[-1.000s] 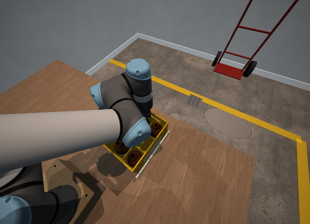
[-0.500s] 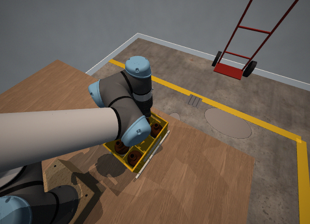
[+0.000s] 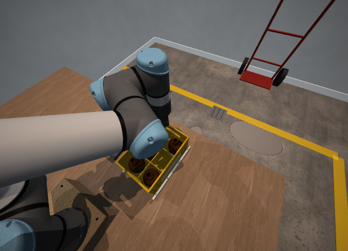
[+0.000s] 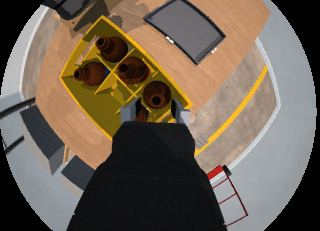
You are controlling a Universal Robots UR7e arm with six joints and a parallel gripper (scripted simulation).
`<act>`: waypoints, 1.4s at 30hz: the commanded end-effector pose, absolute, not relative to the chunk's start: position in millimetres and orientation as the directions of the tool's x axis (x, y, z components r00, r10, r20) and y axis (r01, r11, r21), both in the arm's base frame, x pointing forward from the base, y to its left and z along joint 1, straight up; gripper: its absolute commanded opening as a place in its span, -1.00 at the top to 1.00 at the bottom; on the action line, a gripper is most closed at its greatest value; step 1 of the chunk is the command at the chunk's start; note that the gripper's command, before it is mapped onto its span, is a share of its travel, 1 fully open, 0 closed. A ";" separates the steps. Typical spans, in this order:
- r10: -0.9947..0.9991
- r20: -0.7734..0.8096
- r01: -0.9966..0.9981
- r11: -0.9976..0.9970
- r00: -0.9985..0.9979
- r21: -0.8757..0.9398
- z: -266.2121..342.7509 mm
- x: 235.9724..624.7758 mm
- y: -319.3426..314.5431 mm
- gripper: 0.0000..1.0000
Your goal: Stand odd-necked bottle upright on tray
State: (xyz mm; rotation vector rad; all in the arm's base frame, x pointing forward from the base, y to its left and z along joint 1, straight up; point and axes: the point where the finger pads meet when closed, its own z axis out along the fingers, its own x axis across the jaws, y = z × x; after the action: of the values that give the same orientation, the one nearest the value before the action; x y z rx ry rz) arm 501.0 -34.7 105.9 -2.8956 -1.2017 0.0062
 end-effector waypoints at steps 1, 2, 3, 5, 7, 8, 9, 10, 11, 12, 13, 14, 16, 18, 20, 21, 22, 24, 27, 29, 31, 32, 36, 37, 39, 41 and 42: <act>0.708 -0.001 0.708 -0.706 0.706 -0.007 116.6 501.3 -34.9 -1.00; 0.708 -0.001 0.708 -0.706 0.706 -0.007 119.6 501.3 -34.9 -1.00; 0.708 -0.001 0.708 -0.706 0.706 -0.007 122.4 501.3 -34.9 -1.00; 0.708 -0.001 0.708 -0.706 0.706 -0.007 127.5 501.3 -34.9 -1.00; 0.708 -0.001 0.708 -0.706 0.706 -0.007 131.7 501.4 -34.9 -1.00; 0.708 -0.001 0.708 -0.706 0.706 -0.007 133.5 501.4 -34.9 -1.00; 0.708 -0.001 0.708 -0.706 0.706 -0.007 135.0 501.4 -34.9 -1.00; 0.708 -0.001 0.708 -0.706 0.706 -0.007 136.3 501.4 -34.9 -1.00; 0.708 -0.001 0.708 -0.706 0.706 -0.007 137.4 501.4 -34.9 -1.00; 0.708 -0.001 0.708 -0.706 0.706 -0.007 138.3 501.4 -35.0 -1.00; 0.708 -0.001 0.708 -0.706 0.706 -0.007 138.9 501.4 -35.0 -1.00; 0.708 -0.001 0.708 -0.706 0.706 -0.007 139.4 501.4 -35.0 -1.00; 0.708 -0.001 0.708 -0.706 0.706 -0.007 139.7 501.4 -35.0 -1.00; 0.708 -0.001 0.708 -0.706 0.706 -0.007 139.8 501.4 -35.0 -1.00; 0.708 -0.001 0.708 -0.706 0.706 -0.007 139.9 501.4 -35.0 -1.00; 0.708 -0.001 0.708 -0.706 0.706 -0.007 139.9 501.4 -35.0 1.00; 0.708 -0.001 0.708 -0.706 0.706 -0.007 139.9 501.4 -35.0 1.00; 0.708 -0.001 0.708 -0.706 0.706 -0.007 139.9 501.4 -35.0 1.00; 0.708 -0.001 0.708 -0.706 0.706 -0.007 139.9 501.4 -35.0 1.00; 0.708 -0.001 0.708 -0.706 0.706 -0.007 139.9 501.4 -35.0 1.00; 0.708 -0.001 0.708 -0.706 0.706 -0.007 139.9 501.4 -35.0 1.00; 0.708 -0.001 0.708 -0.706 0.706 -0.007 139.9 501.4 -35.0 1.00; 0.708 -0.001 0.708 -0.706 0.706 -0.007 139.9 501.4 -35.0 1.00; 0.708 -0.001 0.708 -0.706 0.706 -0.007 139.9 501.4 -35.0 1.00; 0.708 -0.001 0.708 -0.706 0.706 -0.007 139.9 501.4 -35.0 1.00; 0.708 -0.001 0.708 -0.706 0.706 -0.007 139.9 501.4 -35.0 1.00; 0.708 -0.001 0.708 -0.706 0.706 -0.007 139.9 501.4 -35.0 1.00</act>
State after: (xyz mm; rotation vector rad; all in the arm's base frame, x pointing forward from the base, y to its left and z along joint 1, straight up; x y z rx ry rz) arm 501.1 -34.8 139.3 -2.8951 -1.2014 0.0074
